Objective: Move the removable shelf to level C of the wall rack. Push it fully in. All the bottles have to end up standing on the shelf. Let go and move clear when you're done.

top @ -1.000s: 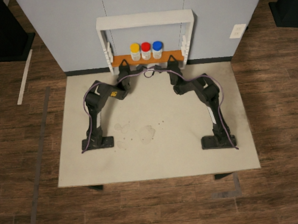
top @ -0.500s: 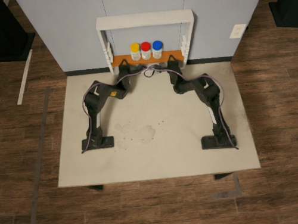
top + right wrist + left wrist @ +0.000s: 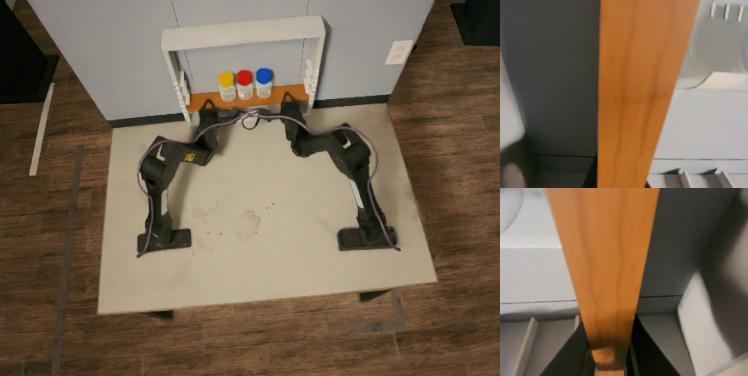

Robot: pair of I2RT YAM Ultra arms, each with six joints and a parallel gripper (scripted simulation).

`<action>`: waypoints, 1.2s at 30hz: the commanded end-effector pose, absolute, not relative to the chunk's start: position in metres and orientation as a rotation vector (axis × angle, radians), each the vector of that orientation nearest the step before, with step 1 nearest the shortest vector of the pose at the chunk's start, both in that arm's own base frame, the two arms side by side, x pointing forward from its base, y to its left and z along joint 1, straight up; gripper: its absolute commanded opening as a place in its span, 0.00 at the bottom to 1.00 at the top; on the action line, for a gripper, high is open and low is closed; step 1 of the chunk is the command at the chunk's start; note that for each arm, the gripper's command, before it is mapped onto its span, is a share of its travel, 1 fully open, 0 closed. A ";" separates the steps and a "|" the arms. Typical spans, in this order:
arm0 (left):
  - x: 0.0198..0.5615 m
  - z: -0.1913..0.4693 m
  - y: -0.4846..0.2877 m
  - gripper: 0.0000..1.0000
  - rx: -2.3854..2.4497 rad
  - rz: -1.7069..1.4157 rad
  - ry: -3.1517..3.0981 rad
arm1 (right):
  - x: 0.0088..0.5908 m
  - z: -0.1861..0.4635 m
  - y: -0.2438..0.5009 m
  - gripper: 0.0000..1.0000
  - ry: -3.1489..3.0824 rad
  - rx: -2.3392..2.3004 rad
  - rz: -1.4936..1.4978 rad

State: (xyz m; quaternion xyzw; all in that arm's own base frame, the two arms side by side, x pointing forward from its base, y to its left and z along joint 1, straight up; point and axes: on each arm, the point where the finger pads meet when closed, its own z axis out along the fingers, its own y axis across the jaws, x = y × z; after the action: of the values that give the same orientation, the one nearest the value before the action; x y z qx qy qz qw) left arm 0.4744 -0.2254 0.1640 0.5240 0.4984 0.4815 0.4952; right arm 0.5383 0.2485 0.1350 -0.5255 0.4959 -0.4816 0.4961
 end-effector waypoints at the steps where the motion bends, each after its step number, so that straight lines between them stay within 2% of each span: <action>1: 0.479 0.196 -0.226 0.00 1.228 1.179 1.179 | 0.545 0.167 0.250 0.00 1.176 -1.230 -1.176; 36: 0.479 0.216 -0.226 0.00 1.228 1.179 1.179 | 0.545 0.186 0.250 0.00 1.176 -1.230 -1.176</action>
State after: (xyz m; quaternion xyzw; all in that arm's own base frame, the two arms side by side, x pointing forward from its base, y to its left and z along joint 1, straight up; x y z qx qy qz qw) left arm 0.4732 -0.2262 0.1661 0.5392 0.5064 0.4693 0.4823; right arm 0.5362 0.2476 0.1371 -0.5384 0.5050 -0.4713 0.4827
